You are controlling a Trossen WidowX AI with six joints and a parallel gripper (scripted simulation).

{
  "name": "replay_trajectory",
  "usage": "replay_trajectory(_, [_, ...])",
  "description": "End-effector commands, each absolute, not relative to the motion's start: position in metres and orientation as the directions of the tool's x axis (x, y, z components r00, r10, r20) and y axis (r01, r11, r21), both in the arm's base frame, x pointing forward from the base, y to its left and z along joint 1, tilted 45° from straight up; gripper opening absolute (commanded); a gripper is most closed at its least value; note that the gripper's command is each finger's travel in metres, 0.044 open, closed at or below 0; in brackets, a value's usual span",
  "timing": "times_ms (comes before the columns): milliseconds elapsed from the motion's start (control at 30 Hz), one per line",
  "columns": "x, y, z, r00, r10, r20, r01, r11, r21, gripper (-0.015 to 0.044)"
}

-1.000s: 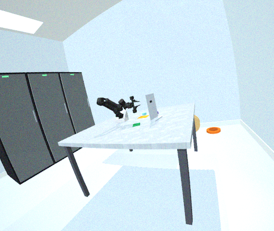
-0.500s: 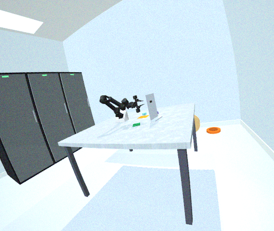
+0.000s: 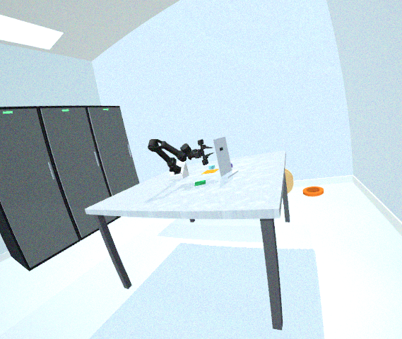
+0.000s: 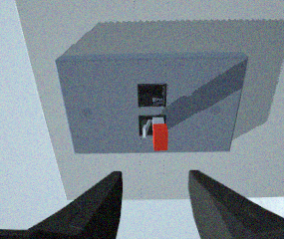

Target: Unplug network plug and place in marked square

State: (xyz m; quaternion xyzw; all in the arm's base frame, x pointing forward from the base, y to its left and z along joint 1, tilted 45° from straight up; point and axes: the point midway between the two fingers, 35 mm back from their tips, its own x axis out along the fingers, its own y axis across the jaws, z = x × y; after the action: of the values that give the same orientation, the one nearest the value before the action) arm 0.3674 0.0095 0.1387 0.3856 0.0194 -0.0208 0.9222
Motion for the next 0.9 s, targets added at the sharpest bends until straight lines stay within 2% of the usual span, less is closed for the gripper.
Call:
replay_trajectory(0, [0.374, 0.009, 0.137, 0.998, -0.021, -0.06, 0.058, 0.702, 0.71, 0.0156])
replay_trajectory(867, [0.411, 0.0, 0.142, 0.998, -0.021, -0.058, 0.056, 0.703, 0.709, 0.0156])
